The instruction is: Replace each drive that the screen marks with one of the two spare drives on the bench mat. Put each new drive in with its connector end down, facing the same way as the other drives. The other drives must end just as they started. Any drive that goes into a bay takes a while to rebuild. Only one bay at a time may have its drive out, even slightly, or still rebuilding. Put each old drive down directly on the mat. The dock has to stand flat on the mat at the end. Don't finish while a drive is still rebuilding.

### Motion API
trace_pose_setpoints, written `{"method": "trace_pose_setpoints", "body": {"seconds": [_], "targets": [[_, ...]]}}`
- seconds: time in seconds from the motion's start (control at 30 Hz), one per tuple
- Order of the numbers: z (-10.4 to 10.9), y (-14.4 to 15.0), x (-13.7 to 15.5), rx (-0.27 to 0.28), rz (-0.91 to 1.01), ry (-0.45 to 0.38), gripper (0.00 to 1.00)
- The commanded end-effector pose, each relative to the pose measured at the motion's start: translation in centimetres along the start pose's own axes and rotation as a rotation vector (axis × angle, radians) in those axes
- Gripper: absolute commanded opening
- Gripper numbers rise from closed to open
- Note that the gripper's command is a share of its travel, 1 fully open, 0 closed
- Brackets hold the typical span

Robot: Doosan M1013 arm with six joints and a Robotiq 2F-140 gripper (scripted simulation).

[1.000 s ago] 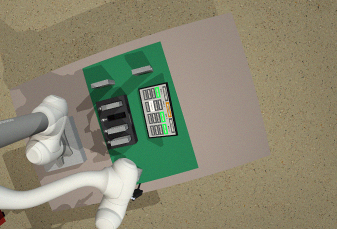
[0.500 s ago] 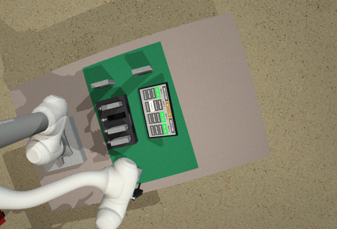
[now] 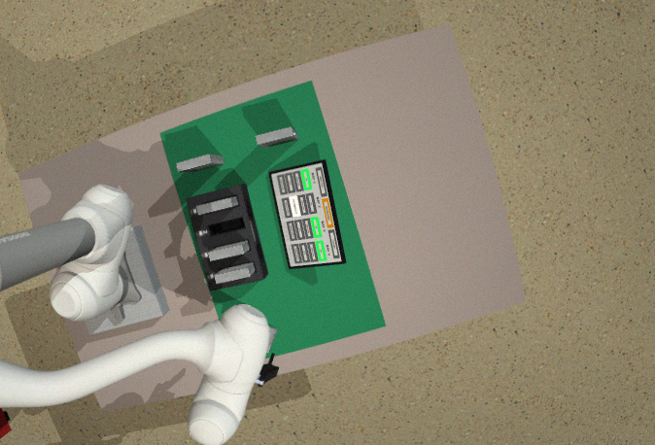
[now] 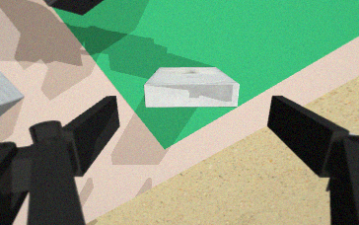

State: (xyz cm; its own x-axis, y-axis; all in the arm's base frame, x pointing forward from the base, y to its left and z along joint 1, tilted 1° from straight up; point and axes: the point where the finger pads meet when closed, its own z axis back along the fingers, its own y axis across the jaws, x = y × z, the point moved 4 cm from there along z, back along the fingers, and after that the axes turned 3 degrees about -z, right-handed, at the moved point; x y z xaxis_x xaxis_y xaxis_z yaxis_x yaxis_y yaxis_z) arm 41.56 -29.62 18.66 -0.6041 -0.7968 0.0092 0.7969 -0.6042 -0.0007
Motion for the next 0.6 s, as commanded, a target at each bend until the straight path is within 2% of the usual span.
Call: {"method": "trace_pose_setpoints", "body": {"seconds": [0.0,0.57], "targets": [[-0.4,0.0,0.0,0.001,0.000,0.000,0.89],[-2.1,0.0,0.0,0.001,0.000,0.000,0.89]]}}
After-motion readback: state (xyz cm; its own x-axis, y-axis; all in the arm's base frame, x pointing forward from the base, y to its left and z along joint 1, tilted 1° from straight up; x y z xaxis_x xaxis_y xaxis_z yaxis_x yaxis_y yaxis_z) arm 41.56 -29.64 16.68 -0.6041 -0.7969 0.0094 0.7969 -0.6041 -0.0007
